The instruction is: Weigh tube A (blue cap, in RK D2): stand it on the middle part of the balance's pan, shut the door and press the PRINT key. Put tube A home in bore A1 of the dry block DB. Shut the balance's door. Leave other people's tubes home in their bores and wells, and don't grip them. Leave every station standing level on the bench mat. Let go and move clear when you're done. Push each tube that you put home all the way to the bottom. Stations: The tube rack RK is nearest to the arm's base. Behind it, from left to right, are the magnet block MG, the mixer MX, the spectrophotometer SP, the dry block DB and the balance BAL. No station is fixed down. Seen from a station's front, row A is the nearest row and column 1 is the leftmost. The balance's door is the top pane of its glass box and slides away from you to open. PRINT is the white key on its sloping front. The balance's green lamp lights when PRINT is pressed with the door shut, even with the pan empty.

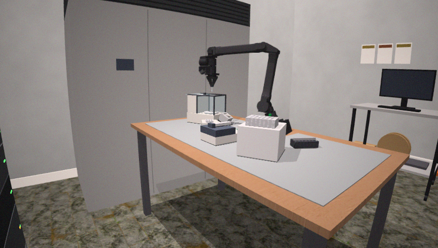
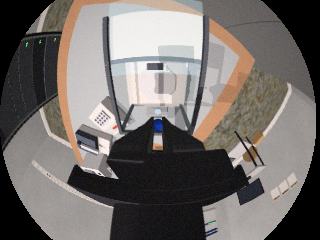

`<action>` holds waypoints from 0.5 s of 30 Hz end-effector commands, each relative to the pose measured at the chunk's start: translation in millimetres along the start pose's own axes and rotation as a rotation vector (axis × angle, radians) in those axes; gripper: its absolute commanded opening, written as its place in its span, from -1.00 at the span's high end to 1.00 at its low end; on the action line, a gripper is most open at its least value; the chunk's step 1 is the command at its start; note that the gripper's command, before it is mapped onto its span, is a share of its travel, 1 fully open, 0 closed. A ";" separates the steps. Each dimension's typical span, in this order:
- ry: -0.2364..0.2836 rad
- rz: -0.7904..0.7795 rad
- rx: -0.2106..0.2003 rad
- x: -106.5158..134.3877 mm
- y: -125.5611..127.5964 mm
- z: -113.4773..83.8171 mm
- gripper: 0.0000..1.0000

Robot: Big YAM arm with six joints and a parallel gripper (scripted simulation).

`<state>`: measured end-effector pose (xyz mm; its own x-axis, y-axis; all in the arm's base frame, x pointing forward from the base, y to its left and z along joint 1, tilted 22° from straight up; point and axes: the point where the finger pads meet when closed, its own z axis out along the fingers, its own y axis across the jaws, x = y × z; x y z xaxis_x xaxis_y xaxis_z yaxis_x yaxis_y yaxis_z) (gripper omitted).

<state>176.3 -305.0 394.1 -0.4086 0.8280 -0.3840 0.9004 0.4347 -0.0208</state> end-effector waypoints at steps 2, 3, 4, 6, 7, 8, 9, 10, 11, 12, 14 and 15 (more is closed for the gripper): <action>-0.035 0.003 -0.001 -7.9 0.3 -13.8 0.82; -0.035 0.003 -0.001 -7.9 0.3 -13.8 0.82; -0.035 0.003 -0.001 -7.9 0.3 -13.8 0.82; -0.035 0.003 -0.001 -7.9 0.3 -13.8 0.82; -0.121 -0.010 -0.013 -21.1 9.5 -36.1 0.82; -0.097 -0.062 -0.012 -16.6 17.7 -19.3 0.82; -0.080 -0.094 -0.012 -13.1 25.8 -5.0 0.82; -0.103 -0.079 -0.017 -28.4 35.3 -11.5 0.82; -0.124 -0.073 -0.021 -34.7 38.2 -20.2 0.82; -0.121 -0.074 -0.020 -34.1 38.9 -18.8 0.82; -0.094 -0.161 -0.020 -22.5 54.9 6.7 0.82; -0.101 -0.138 -0.023 -26.5 63.9 4.9 0.82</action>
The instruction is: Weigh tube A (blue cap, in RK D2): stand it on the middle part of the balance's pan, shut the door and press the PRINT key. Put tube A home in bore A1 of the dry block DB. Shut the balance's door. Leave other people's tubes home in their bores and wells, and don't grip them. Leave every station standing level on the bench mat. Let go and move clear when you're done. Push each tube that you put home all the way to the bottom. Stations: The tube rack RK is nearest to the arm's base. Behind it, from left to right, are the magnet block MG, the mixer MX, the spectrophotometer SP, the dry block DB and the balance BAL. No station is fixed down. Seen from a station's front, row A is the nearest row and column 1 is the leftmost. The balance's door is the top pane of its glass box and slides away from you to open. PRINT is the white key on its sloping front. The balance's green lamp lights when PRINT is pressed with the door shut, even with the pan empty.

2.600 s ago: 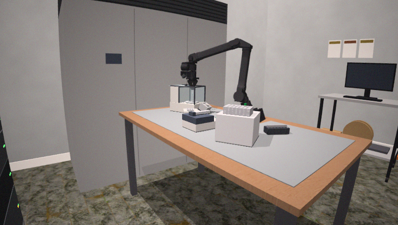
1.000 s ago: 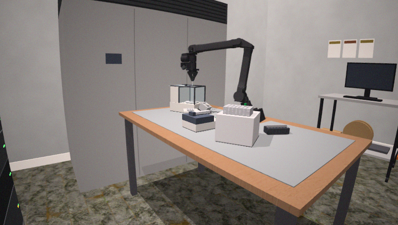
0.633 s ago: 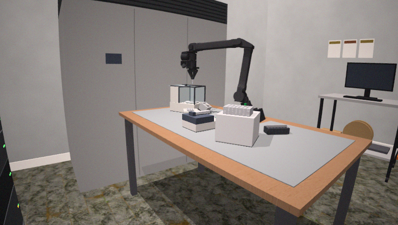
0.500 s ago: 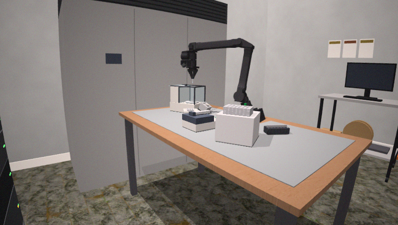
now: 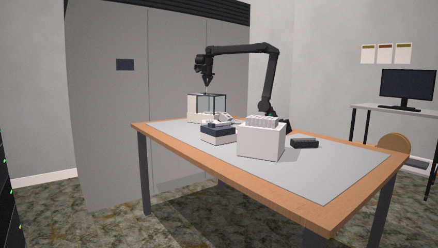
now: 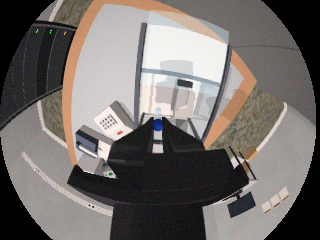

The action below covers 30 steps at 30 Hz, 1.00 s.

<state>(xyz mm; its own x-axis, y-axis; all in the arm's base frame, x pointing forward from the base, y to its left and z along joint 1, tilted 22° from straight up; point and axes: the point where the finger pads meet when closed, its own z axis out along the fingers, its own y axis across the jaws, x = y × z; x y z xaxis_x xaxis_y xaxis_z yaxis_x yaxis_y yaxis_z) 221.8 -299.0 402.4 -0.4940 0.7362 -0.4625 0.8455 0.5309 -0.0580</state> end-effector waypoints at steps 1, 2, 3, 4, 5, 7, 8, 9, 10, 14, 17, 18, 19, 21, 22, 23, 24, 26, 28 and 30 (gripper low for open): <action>-0.018 -0.063 -0.015 -10.8 27.4 13.2 0.82; -0.033 -0.101 -0.021 -12.8 35.6 14.2 0.82; -0.033 -0.079 -0.022 -14.8 43.8 15.3 0.82; -0.033 -0.079 -0.022 -14.8 43.8 15.3 0.82; -0.033 -0.079 -0.022 -14.8 43.8 15.3 0.82; -0.050 -0.150 -0.033 -16.5 60.5 18.2 0.82; -0.006 -0.163 -0.030 -8.6 64.9 21.3 0.82; -0.022 -0.143 -0.033 -8.1 71.8 27.6 0.82; -0.022 -0.143 -0.033 -3.9 77.5 32.2 0.82; 0.002 -0.168 -0.033 11.5 95.0 47.1 0.82; 0.024 -0.199 -0.032 22.3 106.6 56.3 0.82; 0.024 -0.199 -0.032 27.2 112.0 60.5 0.82; 0.041 -0.228 -0.030 32.6 117.3 64.4 0.82; 0.044 -0.233 -0.030 37.9 122.5 68.4 0.82; 0.044 -0.233 -0.030 37.9 122.5 68.4 0.82; 0.073 -0.268 -0.023 47.1 126.0 71.9 0.82; 0.061 -0.272 -0.028 48.9 132.9 75.8 0.82; 0.045 -0.267 -0.033 59.1 141.4 76.4 0.82; 0.070 -0.304 -0.026 70.3 152.4 89.3 0.82; 0.078 -0.334 -0.024 82.1 162.7 95.7 0.82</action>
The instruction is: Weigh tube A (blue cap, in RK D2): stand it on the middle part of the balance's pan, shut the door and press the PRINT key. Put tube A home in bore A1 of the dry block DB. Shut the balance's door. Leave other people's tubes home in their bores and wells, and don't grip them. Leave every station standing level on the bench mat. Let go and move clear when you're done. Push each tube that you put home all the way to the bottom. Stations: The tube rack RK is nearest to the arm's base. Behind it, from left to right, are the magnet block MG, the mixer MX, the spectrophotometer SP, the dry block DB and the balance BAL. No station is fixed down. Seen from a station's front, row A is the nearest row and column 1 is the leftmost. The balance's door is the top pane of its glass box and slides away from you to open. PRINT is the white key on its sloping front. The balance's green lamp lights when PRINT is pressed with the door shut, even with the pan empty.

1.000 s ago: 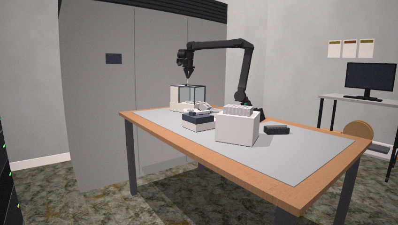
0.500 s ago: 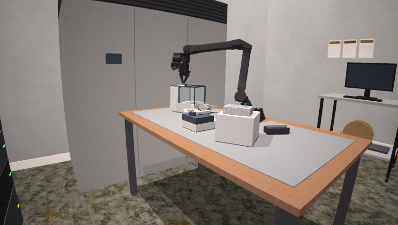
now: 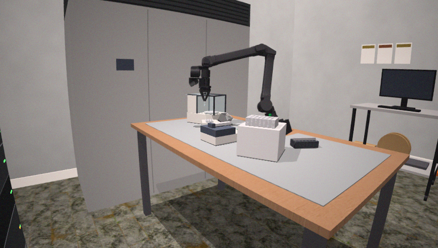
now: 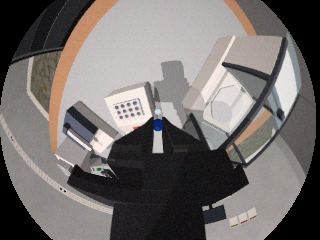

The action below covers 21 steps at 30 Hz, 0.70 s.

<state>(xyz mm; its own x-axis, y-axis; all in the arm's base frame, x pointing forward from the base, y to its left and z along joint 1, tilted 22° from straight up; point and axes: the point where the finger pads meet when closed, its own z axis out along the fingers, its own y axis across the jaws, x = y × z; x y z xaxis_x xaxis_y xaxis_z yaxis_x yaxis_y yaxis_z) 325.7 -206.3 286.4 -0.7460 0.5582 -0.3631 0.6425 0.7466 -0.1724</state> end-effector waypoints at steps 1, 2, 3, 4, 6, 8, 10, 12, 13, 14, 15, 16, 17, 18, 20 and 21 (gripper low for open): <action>0.009 -0.016 -0.005 8.1 27.8 15.5 0.82; 0.009 -0.016 -0.005 10.7 32.3 18.0 0.82; 0.015 -0.049 -0.004 14.8 38.9 21.3 0.82; 0.017 -0.061 -0.003 18.9 45.5 24.6 0.82; 0.022 -0.094 -0.001 27.9 59.1 31.3 0.82; 0.023 -0.106 0.000 32.4 65.4 34.4 0.82; 0.024 -0.140 0.001 37.0 71.9 37.2 0.82; 0.025 -0.161 0.002 46.2 84.9 42.9 0.82; 0.025 -0.161 0.002 50.7 91.3 45.7 0.82; 0.025 -0.194 0.004 55.8 97.5 48.3 0.82; 0.025 -0.216 0.005 60.9 103.7 50.9 0.82; 0.025 -0.216 0.005 66.0 109.9 53.4 0.82; 0.025 -0.216 0.005 67.1 111.2 53.9 0.82; 0.025 -0.216 0.005 67.4 111.4 54.0 0.82; -0.001 -0.180 0.001 49.6 105.1 45.2 0.82; -0.024 -0.171 -0.008 44.4 103.1 34.6 0.82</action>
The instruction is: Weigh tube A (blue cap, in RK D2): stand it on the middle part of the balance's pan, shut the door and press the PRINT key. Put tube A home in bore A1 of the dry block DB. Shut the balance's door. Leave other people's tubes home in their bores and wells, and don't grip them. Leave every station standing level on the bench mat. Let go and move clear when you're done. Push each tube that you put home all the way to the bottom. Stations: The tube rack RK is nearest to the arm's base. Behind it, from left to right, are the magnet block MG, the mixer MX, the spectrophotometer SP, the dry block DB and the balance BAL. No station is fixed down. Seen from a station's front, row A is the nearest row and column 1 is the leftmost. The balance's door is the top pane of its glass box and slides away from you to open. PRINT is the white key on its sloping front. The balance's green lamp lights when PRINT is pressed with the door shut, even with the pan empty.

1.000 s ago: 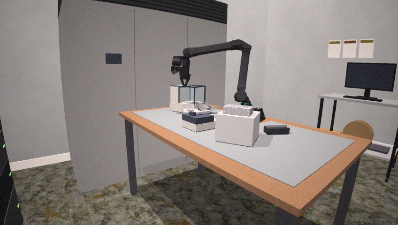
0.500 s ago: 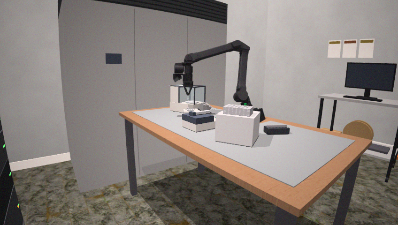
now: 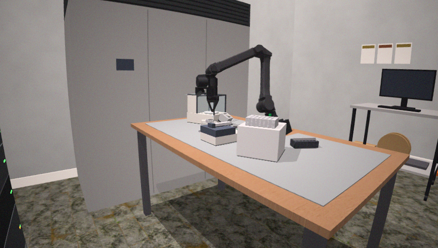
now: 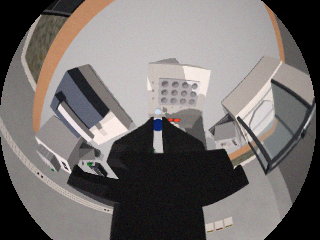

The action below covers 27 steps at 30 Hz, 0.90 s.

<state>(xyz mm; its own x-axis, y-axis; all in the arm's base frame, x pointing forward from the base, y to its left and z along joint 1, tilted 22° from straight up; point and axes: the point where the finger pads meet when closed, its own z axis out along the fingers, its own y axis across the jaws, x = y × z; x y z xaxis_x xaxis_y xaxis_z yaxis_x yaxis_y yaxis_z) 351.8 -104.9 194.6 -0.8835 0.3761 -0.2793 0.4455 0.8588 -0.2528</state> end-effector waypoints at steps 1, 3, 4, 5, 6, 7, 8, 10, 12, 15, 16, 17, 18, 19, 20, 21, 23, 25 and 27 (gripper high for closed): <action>-0.069 0.073 -0.008 -23.2 -13.6 -23.5 0.82; -0.064 0.072 -0.008 -22.7 -14.7 -24.8 0.82; -0.064 0.072 -0.008 -22.7 -14.7 -24.8 0.82; -0.064 0.072 -0.008 -22.7 -14.7 -24.8 0.82; -0.026 0.051 0.001 -17.3 -8.1 -10.6 0.82; -0.023 0.046 0.001 -15.3 -7.0 -9.3 0.82; -0.015 0.042 0.003 -12.0 -6.8 -6.6 0.82; -0.034 0.037 -0.004 -13.2 -7.0 -12.0 0.82; -0.017 0.044 0.003 -12.3 -8.9 -7.8 0.82; -0.022 0.046 0.003 -12.4 -12.4 -10.2 0.82; -0.023 0.046 0.003 -12.3 -13.3 -11.0 0.82; -0.025 0.045 0.002 -12.6 -13.6 -11.9 0.82; -0.027 0.045 0.001 -12.8 -14.0 -12.8 0.82; -0.031 0.044 0.000 -13.4 -14.4 -13.7 0.82; -0.034 0.037 -0.004 -12.9 -8.8 -12.9 0.82; -0.034 0.037 -0.004 -12.9 -8.8 -12.9 0.82; -0.034 0.037 -0.004 -12.9 -8.8 -12.9 0.82; -0.034 0.037 -0.004 -12.9 -8.8 -12.9 0.82; -0.034 0.037 -0.004 -12.9 -8.8 -12.9 0.82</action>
<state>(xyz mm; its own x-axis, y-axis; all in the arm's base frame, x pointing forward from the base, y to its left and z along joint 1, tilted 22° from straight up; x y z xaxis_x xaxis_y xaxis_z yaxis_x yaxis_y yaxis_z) 349.8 -111.0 198.9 -0.8707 0.3964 -0.2912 0.4689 0.8477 -0.2480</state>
